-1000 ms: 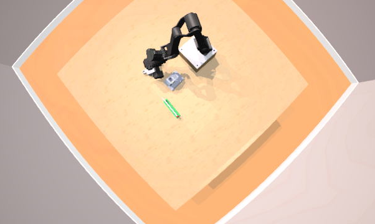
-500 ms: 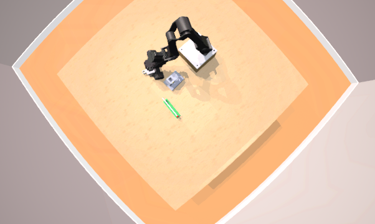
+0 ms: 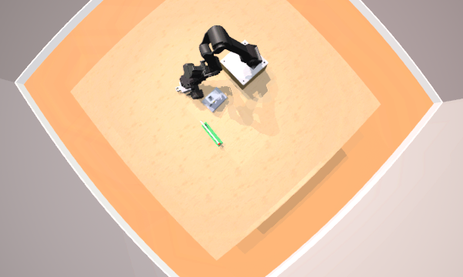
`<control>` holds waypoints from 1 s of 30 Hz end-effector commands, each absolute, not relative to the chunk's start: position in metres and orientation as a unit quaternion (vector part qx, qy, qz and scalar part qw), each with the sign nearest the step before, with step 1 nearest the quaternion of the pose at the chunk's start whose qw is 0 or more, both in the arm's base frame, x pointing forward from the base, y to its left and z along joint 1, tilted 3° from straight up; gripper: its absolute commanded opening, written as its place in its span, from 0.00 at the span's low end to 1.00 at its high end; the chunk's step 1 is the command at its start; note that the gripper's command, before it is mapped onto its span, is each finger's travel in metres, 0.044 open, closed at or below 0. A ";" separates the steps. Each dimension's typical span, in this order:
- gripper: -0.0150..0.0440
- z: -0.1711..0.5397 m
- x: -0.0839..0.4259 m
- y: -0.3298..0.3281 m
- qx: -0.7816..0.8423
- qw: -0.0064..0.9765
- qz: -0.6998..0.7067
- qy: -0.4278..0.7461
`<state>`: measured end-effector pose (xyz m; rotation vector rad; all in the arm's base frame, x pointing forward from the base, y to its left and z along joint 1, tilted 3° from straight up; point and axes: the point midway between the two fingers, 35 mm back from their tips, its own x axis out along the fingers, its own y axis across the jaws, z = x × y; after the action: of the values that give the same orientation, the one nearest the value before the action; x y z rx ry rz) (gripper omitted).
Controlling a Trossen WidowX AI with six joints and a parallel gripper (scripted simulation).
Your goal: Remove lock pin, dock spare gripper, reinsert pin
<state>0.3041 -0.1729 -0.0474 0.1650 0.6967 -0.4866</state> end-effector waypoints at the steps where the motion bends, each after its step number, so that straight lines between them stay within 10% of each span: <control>1: 0.96 -0.050 0.304 -0.172 0.078 0.908 -0.233 0.338; 6: 0.73 -0.050 0.304 -0.172 0.078 0.908 -0.233 0.338; 15: 0.63 -0.050 0.304 -0.172 0.078 0.908 -0.233 0.338; 23: 0.28 -0.041 0.306 -0.174 0.078 0.908 -0.234 0.338; 30: 0.25 -0.025 0.309 -0.175 0.078 0.909 -0.234 0.337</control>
<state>0.3031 -0.1714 -0.0378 0.1716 0.7220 -0.4795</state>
